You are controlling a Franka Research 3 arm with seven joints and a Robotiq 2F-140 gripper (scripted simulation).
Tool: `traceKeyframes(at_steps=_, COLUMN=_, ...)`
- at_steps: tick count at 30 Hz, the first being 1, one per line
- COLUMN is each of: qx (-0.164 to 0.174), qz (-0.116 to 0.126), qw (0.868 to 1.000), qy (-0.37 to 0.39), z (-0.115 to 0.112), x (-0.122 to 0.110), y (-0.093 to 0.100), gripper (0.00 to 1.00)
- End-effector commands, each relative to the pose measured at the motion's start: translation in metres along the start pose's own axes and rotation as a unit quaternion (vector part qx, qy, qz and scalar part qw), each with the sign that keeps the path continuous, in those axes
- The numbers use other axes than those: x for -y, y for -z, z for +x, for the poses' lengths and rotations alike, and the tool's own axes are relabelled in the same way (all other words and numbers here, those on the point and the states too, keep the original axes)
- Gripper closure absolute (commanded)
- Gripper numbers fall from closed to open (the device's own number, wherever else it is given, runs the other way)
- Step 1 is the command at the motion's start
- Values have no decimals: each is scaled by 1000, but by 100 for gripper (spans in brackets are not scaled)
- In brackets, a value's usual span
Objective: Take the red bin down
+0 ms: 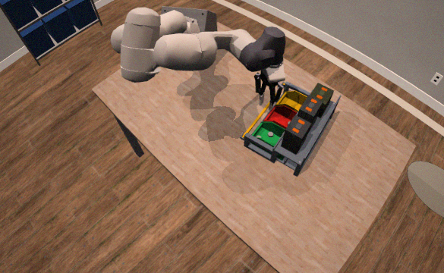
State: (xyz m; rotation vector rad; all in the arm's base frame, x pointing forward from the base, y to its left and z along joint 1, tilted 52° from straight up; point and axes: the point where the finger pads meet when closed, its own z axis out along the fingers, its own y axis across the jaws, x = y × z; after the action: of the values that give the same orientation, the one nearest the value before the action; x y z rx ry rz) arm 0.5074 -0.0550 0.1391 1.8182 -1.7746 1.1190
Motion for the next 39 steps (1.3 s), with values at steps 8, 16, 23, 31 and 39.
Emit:
traceKeyframes(at_steps=8, qx=0, qz=0, qw=1000, qy=2, z=0, x=0, y=-10, gripper=72)
traceKeyframes(at_steps=16, qx=0, qz=0, qw=1000, qy=2, z=0, x=0, y=-10, gripper=72)
traceKeyframes(at_steps=23, qx=0, qz=-1, qw=1000, qy=3, z=-1, x=-1, y=-15, gripper=72)
traceKeyframes(at_steps=31, qx=0, qz=0, qw=1000, qy=2, z=-1, x=-1, y=-19, gripper=72)
traceKeyframes(at_steps=39, qx=-1, qz=-1, qw=1000, qy=4, z=0, x=-1, y=-20, gripper=72)
